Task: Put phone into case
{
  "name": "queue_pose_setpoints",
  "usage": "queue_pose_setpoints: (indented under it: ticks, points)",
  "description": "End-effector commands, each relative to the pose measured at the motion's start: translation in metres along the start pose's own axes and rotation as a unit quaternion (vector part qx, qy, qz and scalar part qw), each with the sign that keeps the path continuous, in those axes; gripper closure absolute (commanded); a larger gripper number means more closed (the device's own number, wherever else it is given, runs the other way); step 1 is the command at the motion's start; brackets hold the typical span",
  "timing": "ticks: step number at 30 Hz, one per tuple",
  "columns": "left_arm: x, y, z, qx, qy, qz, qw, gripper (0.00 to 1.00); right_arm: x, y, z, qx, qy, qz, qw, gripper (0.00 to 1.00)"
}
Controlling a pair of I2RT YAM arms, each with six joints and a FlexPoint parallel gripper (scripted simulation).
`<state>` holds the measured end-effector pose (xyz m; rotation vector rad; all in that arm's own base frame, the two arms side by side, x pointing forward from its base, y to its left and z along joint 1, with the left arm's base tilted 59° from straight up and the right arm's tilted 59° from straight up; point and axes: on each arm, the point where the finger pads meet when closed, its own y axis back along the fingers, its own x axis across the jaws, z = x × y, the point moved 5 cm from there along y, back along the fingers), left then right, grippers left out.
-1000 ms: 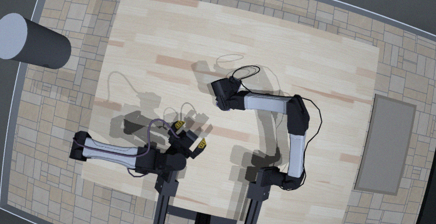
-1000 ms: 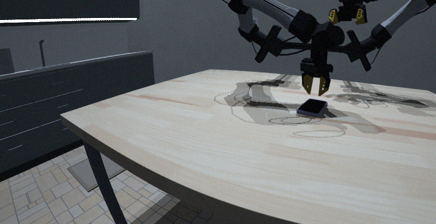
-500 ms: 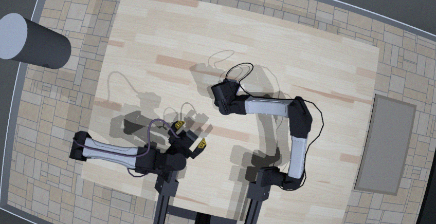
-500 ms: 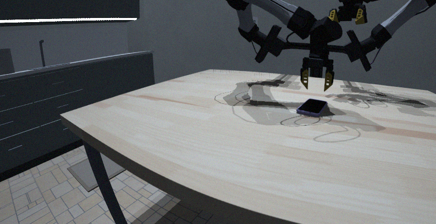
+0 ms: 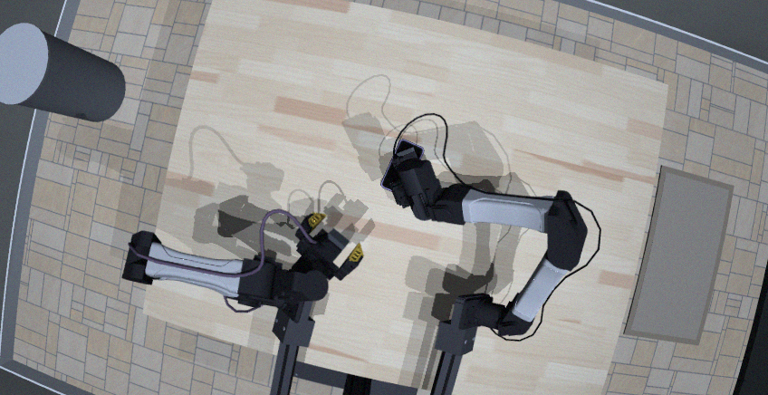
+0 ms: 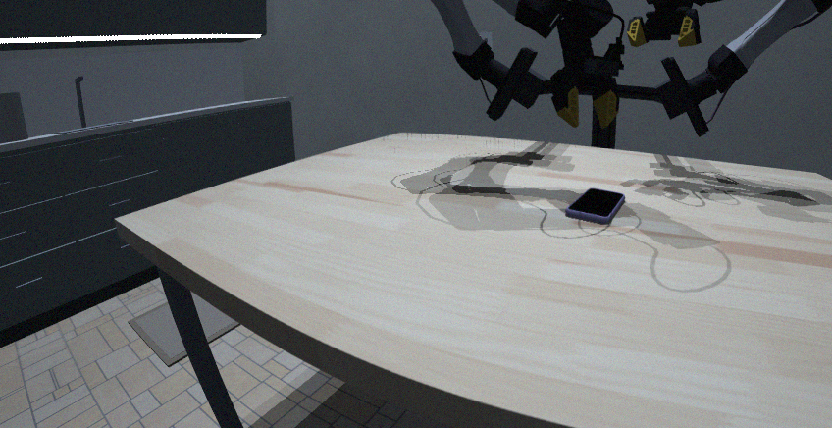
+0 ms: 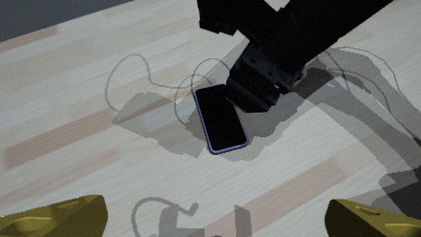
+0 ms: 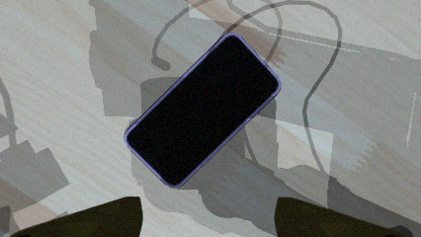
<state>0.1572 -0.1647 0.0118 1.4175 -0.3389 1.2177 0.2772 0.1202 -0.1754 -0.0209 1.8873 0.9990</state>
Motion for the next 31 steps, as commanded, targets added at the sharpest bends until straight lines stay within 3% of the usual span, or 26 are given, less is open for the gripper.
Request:
queue_pose_setpoints:
  ticks: [1,31]
  points:
    - [0.0001,0.0040,0.0138,-0.013,0.015,0.003,1.000,0.00,-0.0021,0.0117,0.0063,-0.034,0.036,0.027,0.998,0.39]
    - [0.0001,0.0040,0.0138,-0.013,0.015,0.003,1.000,0.00,-0.0054,0.0154,0.0088,-0.041,0.025,0.021,0.999,0.39]
